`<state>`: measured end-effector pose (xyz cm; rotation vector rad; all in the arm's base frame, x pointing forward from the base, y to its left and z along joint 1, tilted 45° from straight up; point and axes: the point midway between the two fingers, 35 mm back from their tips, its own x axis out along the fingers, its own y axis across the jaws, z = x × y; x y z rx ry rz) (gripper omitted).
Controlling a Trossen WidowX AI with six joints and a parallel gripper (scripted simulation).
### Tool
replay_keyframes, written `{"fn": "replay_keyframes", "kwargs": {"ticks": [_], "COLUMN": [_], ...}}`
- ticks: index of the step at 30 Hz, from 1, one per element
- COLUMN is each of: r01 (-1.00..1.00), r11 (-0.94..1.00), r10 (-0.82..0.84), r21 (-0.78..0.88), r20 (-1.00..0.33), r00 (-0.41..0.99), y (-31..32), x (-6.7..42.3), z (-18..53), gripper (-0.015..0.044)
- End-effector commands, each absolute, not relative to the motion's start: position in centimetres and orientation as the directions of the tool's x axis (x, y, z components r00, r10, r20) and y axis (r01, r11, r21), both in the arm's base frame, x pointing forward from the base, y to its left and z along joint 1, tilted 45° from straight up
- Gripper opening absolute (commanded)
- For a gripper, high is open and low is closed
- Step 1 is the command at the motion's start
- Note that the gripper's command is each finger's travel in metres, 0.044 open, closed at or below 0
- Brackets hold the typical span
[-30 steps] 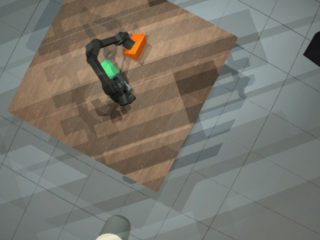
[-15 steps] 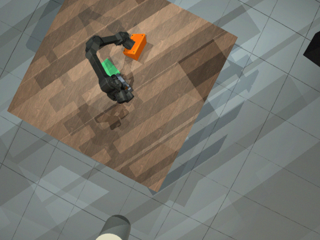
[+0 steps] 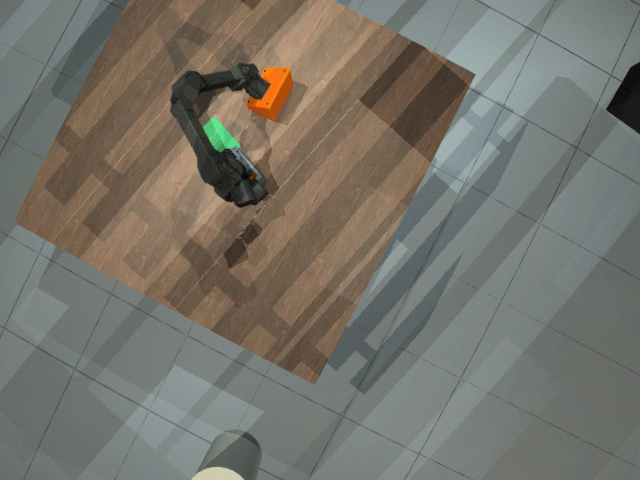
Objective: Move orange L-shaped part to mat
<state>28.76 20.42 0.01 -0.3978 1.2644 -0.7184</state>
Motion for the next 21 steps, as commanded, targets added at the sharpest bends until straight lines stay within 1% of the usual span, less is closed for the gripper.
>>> {"fn": "replay_keyframes", "kwargs": {"ticks": [1,4,6,8,11,14,17,21], "r01": [0.268,0.268,0.225,0.126,-0.12,-0.389,-0.628,-0.867], "r11": [0.722,0.722,0.726,0.73,0.708,0.632,0.506,0.281], "r10": [-0.683,-0.683,-0.683,-0.683,-0.685,-0.686,-0.688,-0.69], "r21": [-0.637,-0.637,-0.65,-0.672,-0.696,-0.67,-0.591,-0.411], "r20": [-0.719,-0.719,-0.719,-0.719,-0.718,-0.717,-0.716,-0.715], "r00": [0.129,0.129,0.128,0.127,0.125,0.122,0.119,0.116], "y": [20.4,20.4,20.3,19.9,19.0,18.0,17.0,15.6], "x": [28.8,28.8,28.8,28.7,28.7,28.5,28.3,28.0], "z": [0.0,0.0,0.2,0.5,1.3,2.2,3.1,4.2], "gripper": [0.018,0.018,0.0233,0.028,0.028,0.028,0.028,0.028]}}
